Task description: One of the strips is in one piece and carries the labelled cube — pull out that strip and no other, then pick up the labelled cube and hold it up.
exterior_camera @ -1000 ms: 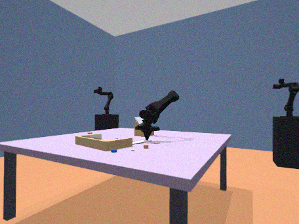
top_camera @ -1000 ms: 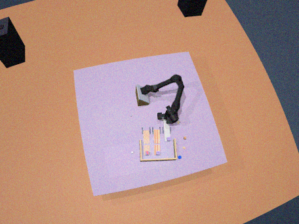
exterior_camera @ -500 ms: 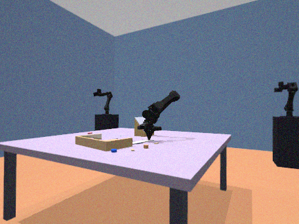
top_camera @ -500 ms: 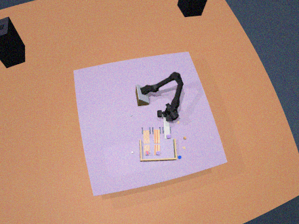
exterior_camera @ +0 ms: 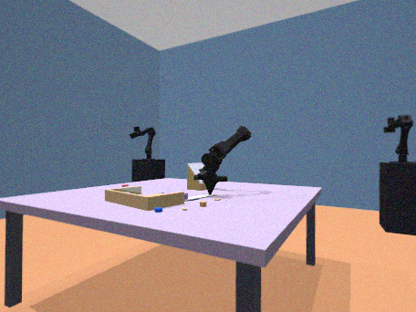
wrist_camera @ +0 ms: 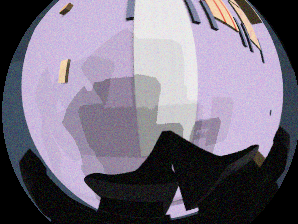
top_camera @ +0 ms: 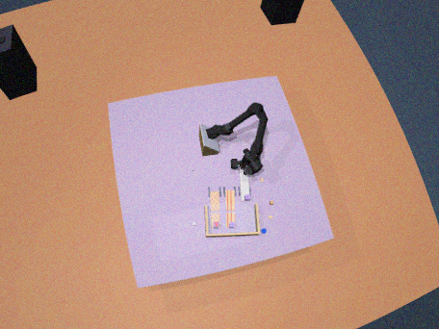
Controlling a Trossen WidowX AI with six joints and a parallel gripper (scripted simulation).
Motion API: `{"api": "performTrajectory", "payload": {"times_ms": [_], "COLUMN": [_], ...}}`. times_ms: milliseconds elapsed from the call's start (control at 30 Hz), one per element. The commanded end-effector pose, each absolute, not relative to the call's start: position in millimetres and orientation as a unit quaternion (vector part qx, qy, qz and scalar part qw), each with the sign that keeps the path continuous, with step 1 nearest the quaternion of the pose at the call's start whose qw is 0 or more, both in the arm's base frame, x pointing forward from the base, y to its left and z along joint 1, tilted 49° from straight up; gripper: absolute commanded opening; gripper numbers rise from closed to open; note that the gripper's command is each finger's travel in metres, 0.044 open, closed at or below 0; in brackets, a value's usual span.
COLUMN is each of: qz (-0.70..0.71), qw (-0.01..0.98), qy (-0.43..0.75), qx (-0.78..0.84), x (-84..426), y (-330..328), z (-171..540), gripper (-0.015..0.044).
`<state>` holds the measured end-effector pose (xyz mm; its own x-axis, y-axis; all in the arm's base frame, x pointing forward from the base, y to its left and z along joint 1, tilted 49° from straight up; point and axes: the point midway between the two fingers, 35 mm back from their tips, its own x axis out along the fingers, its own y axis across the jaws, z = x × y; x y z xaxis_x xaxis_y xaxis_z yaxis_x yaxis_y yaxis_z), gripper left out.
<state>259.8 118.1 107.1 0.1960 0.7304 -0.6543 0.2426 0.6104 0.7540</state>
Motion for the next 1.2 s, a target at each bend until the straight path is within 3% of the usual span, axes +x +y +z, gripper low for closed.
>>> {"api": "performTrajectory", "payload": {"times_ms": [0, 400, 967, 1167], "qz": [0.184, 0.183, 0.208, 0.208], "qw": [0.653, 0.653, 0.67, 0.67], "qy": [0.616, 0.616, 0.607, 0.607], "qx": [0.401, 0.4, 0.373, 0.373], "x": [251.8, 252.5, 312.5, 331.8], "y": [122.1, 88.3, 67.5, 60.3], "z": [102.9, 133.6, 129.7, 129.8], "gripper": [0.0, 0.0, 0.044, 0.044]}}
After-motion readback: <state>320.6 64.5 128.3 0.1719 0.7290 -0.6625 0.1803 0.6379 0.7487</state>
